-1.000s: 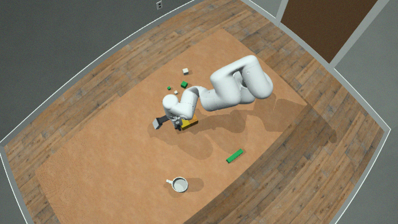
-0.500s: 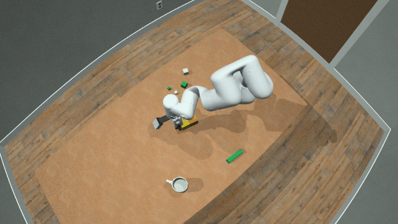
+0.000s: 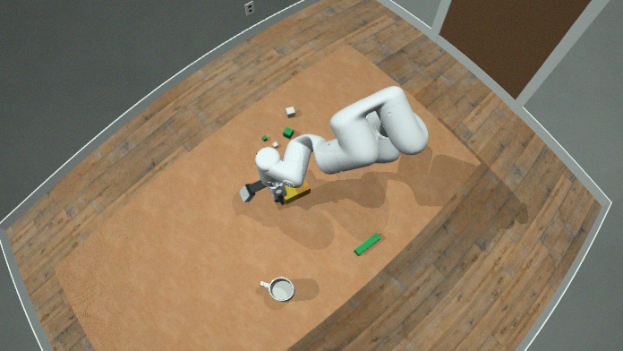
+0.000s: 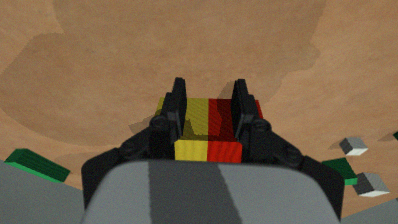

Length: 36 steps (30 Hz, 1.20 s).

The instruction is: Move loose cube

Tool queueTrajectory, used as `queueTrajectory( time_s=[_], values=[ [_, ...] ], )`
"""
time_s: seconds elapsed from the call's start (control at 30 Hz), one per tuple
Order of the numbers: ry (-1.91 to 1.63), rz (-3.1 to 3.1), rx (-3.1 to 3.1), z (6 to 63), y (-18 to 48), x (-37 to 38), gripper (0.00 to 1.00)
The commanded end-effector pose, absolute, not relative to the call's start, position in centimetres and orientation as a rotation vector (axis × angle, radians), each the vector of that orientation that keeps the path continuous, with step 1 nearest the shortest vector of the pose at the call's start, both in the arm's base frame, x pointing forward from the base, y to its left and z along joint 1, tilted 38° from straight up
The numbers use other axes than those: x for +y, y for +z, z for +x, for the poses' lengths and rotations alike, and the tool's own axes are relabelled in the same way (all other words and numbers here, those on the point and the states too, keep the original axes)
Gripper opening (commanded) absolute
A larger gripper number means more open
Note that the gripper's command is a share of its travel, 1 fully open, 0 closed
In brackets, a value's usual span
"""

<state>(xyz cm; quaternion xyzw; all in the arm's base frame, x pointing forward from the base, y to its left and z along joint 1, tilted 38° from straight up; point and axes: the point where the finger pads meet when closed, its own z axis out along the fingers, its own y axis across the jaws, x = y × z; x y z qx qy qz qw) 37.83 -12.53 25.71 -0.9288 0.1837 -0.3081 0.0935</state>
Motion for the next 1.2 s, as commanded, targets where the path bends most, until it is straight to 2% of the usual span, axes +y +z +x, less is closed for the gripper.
queueTrajectory(
  time_s=[0.0, 1.17],
  values=[
    [-0.919, -2.755, 0.546, 37.85, 25.83, -12.59, 0.45],
    [-0.919, -2.755, 0.546, 38.55, 26.44, -13.00, 0.45]
  ],
)
